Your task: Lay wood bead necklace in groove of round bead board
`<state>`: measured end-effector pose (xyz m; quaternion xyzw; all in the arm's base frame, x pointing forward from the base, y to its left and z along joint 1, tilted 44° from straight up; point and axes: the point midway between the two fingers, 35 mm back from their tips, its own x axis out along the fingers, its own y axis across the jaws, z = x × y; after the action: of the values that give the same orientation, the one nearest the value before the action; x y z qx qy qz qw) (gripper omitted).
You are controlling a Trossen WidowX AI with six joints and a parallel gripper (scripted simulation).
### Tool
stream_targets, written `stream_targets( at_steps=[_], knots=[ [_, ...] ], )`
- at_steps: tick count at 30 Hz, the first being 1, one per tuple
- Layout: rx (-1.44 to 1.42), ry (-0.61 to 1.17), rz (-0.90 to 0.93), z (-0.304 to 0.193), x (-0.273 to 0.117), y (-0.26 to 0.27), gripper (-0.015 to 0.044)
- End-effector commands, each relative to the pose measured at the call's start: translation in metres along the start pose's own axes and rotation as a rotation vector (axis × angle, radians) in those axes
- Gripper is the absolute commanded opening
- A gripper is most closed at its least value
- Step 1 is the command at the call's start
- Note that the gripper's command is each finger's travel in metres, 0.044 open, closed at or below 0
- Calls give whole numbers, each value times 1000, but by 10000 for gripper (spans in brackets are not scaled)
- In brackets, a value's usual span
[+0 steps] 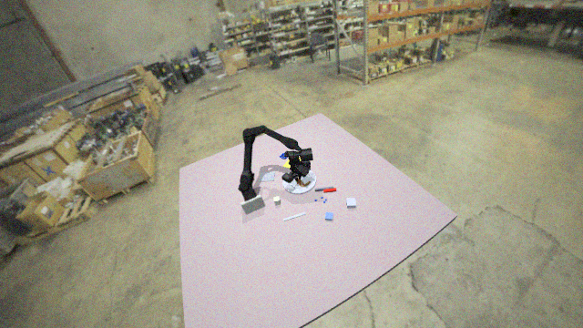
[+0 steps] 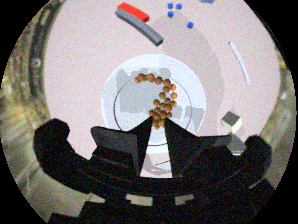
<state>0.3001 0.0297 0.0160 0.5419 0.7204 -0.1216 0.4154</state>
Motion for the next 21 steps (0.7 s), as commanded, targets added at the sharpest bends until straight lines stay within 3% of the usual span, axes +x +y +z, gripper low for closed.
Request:
stream_targets(
  at_steps=[1, 3, 19, 21],
  knots=[
    [0, 1, -1, 0, 0, 0, 0],
    [0, 1, -1, 0, 0, 0, 0],
    [5, 5, 1, 0, -7, 0, 420],
    [5, 5, 1, 0, -7, 0, 440]
  ],
)
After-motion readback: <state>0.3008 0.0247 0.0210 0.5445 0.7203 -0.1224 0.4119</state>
